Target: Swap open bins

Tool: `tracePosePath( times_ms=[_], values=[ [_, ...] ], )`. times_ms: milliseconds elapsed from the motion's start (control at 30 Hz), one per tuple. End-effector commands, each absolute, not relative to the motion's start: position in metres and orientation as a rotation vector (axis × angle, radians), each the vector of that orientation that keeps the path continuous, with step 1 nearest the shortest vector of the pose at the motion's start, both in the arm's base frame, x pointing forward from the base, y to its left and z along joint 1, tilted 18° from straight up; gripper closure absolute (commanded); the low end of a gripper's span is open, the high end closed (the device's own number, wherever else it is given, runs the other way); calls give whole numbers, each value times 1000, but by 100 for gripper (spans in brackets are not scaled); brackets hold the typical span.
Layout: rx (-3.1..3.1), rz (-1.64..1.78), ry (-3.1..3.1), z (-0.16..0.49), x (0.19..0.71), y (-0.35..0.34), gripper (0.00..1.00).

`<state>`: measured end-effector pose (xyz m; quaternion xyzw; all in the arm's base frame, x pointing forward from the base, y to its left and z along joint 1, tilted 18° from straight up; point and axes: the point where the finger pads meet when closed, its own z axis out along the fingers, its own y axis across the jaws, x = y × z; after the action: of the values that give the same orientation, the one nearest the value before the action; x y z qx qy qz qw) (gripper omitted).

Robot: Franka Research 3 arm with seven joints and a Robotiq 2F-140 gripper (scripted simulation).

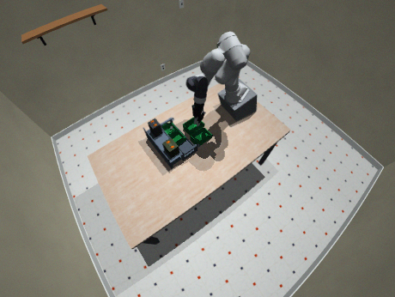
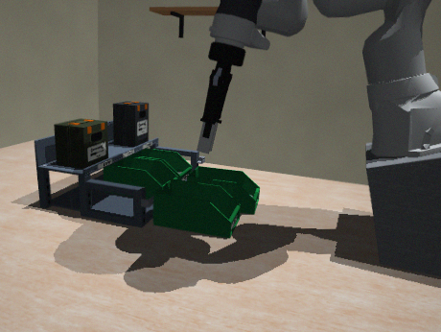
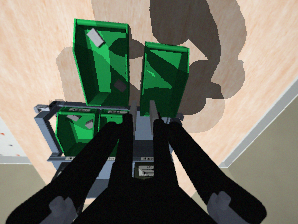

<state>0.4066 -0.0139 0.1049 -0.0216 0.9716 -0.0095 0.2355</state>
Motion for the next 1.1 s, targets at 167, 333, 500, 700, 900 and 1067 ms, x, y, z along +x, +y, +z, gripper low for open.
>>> tracePosePath(
  times_ms=[167,333,500,700,900,1067],
  values=[
    [62,-71,2834,108,408,-10,85],
    [62,-71,2834,107,409,-10,85],
    [62,-70,2834,104,410,-11,85],
    [62,-70,2834,99,411,-11,85],
    [62,-70,2834,90,414,-11,85],
    [62,-70,2834,80,417,-11,85]
  ],
)
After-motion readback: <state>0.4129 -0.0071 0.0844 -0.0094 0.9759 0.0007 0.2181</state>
